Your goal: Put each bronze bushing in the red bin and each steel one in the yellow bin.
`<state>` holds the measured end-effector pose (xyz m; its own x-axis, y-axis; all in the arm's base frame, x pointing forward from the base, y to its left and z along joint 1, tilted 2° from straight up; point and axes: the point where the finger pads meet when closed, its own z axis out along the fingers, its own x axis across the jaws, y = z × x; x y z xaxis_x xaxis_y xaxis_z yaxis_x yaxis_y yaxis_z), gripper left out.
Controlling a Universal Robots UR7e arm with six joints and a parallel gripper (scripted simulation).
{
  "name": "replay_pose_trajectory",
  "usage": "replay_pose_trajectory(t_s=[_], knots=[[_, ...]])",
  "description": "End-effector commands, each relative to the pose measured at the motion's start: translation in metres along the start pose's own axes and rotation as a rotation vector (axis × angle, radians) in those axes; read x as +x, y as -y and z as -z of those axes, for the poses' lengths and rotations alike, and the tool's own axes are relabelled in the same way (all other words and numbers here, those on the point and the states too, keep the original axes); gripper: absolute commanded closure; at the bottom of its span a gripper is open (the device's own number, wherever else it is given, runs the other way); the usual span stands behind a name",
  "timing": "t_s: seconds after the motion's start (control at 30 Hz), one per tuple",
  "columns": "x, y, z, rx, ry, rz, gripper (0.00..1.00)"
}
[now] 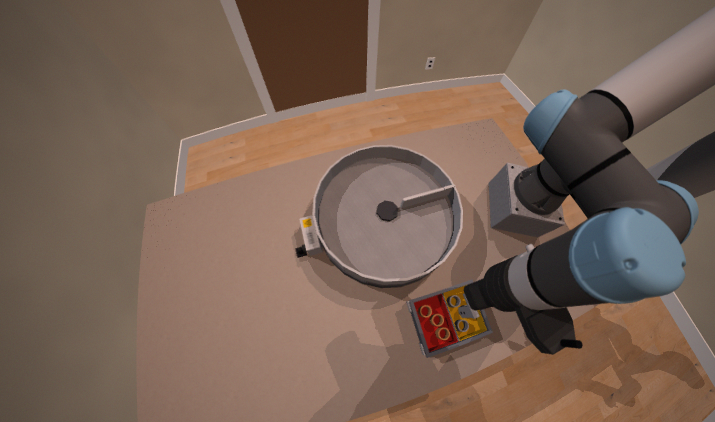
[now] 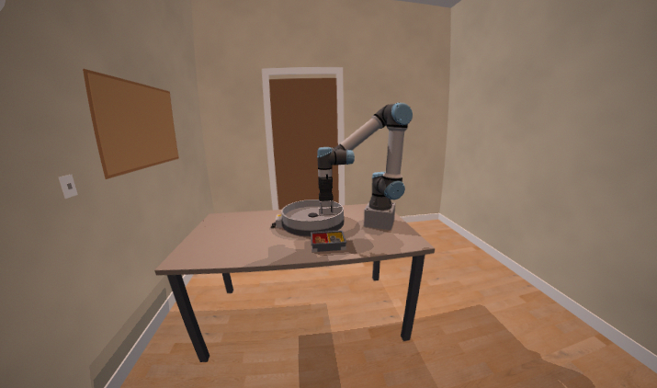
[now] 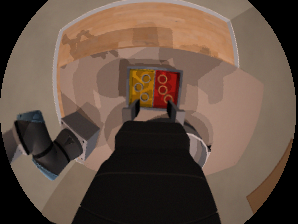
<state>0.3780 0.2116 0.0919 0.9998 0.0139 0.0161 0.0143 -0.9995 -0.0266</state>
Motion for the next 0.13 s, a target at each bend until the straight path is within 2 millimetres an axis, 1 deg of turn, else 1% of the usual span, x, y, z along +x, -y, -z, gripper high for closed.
replay_pose_trajectory(t_s=[0.0,0.1], knots=[[0.0004,0.0001,0.0004,0.000,-0.001,0.000,0.00],[0.0004,0.0001,0.0004,0.000,-0.001,0.000,0.00]])
